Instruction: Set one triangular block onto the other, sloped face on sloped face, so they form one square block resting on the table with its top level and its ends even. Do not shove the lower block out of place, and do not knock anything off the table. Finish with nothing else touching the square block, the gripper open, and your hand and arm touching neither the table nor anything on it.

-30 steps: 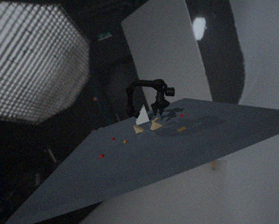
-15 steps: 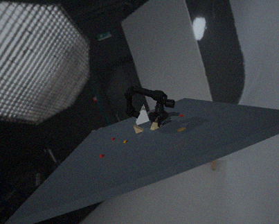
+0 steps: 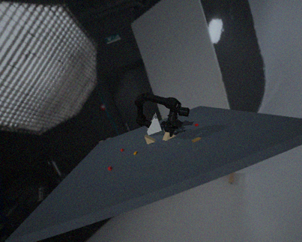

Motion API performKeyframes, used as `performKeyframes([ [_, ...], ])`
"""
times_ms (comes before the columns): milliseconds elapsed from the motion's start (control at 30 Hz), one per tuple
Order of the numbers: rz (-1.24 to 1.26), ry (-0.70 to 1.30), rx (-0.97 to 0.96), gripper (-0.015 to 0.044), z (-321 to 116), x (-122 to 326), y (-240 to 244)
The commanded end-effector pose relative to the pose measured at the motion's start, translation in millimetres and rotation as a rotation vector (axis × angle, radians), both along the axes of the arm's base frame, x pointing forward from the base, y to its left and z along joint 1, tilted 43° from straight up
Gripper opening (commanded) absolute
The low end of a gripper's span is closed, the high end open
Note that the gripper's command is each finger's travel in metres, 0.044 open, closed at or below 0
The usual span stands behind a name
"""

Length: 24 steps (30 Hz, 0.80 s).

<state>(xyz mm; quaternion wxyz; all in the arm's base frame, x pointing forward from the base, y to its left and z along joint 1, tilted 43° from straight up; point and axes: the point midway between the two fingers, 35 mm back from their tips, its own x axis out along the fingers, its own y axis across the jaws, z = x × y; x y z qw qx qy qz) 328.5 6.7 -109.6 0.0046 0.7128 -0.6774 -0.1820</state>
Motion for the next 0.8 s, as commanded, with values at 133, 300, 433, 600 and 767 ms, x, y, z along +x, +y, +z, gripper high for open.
performKeyframes([
  [133, 0.000, 0.000, 0.000, 0.0183, 0.0, -0.1, 0.0],
  [300, 0.003, -0.001, 0.004, 0.0052, 4.4, 1.5, 4.1],
  [433, 0.015, -0.002, 0.018, 0.0000, 18.1, 5.7, 16.7],
  [600, 0.029, -0.004, 0.035, 0.0000, 36.2, 9.5, 32.8],
  [767, 0.044, -0.004, 0.052, 0.0000, 54.8, 11.7, 48.8],
])
